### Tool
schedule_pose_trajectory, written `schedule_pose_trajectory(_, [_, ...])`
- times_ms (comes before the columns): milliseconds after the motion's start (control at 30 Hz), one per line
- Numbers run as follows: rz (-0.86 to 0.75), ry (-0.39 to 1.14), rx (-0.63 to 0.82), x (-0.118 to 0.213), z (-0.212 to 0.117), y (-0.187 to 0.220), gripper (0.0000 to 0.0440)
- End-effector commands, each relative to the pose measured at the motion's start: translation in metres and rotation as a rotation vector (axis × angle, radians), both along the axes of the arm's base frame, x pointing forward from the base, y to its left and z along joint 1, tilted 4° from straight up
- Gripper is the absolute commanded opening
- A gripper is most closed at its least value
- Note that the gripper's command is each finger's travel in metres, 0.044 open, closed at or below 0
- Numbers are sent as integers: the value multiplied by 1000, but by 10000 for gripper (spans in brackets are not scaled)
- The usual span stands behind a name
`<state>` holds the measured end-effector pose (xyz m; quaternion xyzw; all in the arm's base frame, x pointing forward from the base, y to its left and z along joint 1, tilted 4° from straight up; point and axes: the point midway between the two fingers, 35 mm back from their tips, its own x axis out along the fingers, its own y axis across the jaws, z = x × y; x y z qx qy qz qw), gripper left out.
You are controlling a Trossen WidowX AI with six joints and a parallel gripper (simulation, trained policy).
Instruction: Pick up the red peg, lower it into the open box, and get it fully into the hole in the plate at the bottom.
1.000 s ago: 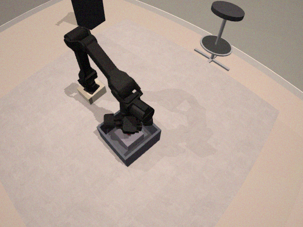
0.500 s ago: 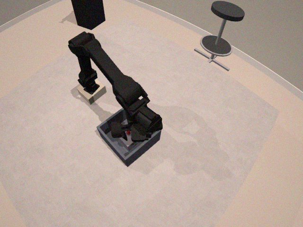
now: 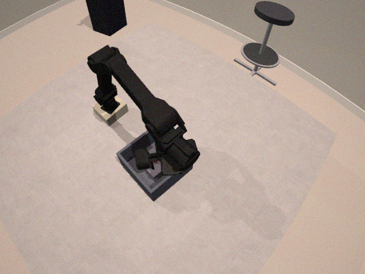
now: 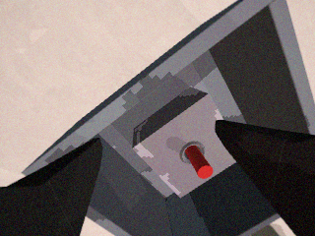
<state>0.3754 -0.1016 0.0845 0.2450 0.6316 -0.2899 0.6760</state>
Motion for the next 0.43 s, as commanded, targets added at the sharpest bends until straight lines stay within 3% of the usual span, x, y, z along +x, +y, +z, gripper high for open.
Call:
schedule_pose_trajectory(0, [50,-202,41,53,25,23,440])
schedule_pose_trajectory(400, [4,-192,31,67,29,19,440])
